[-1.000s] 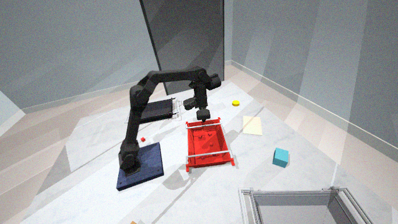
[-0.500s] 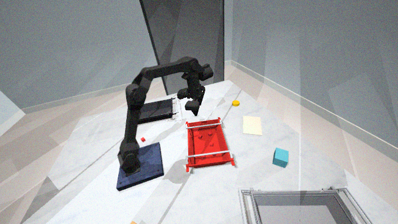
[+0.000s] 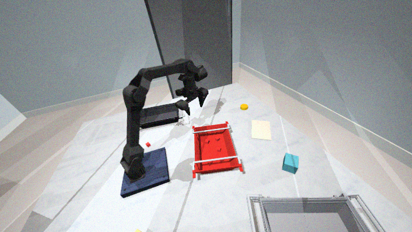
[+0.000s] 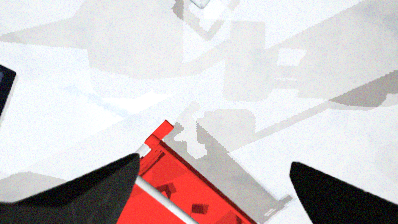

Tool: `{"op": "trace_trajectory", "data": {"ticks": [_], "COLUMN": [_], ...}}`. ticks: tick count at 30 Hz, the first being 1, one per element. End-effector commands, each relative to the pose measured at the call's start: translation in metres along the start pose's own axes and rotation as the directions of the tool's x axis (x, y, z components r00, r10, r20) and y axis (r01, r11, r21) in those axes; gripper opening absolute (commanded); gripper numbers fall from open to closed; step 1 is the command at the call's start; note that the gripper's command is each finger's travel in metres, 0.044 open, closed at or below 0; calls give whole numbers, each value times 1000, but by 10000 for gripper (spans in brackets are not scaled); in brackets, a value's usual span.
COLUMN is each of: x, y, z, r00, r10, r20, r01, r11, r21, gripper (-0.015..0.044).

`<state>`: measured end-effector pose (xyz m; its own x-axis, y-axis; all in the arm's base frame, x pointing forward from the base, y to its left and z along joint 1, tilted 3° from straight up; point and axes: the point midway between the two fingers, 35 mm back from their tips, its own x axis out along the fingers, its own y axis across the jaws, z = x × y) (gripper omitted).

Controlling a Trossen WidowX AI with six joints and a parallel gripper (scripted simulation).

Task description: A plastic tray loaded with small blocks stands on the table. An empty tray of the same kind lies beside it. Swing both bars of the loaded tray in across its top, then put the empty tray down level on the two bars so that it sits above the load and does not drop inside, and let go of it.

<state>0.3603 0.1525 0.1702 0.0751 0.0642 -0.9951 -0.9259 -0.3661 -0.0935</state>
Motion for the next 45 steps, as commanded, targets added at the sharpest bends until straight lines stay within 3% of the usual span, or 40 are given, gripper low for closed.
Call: {"op": "trace_trajectory", "data": {"ticks": [1, 13, 23, 34, 45], "x": [13, 19, 24, 29, 35], "y": [25, 50, 76, 108, 144], "z": [64, 112, 148, 182, 209], "r00": [1000, 1000, 1000, 999, 999], "r10": [20, 25, 29, 33, 38], "r20": [-3, 2, 5, 9, 11], "r01": [-15, -15, -11, -2, 12], "r11": [846, 537, 200, -201, -560], "r21": [533, 843, 980, 980, 828], "gripper": [440, 440, 440, 440, 440]}}
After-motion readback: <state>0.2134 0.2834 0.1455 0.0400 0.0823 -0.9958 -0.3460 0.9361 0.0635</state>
